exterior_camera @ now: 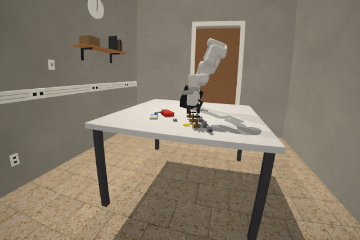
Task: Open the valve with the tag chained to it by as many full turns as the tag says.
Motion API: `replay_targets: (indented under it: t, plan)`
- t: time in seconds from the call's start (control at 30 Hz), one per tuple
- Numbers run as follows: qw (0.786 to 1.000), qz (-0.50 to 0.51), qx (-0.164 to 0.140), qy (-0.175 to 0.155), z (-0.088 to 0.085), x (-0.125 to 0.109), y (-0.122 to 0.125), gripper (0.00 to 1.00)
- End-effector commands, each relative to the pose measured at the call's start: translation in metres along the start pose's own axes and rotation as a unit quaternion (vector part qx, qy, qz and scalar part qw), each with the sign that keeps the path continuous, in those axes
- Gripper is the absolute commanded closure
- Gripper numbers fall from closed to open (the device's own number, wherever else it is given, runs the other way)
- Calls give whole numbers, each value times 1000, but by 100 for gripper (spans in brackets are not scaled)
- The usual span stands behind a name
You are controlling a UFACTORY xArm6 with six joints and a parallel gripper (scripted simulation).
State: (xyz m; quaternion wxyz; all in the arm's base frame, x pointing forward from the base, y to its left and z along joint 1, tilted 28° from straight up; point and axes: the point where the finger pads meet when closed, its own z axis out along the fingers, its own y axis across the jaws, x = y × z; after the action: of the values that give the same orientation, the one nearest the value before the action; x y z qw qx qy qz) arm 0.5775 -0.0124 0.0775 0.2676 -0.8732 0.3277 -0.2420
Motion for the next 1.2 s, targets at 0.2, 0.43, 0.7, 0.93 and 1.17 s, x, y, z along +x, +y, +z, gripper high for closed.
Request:
replay_targets:
  t: [0.2,0.43,0.7,0.93,1.17]
  plan:
    - [963,268,-19,-6,-1,2,-1,0]
    - [903,429,-33,-12,-1,2,-1,0]
    - [874,483,-49,-22,-1,2,-1,0]
    - [874,483,-49,-22,-1,2,-1,0]
    - [874,483,-49,-22,-1,2,-1,100]
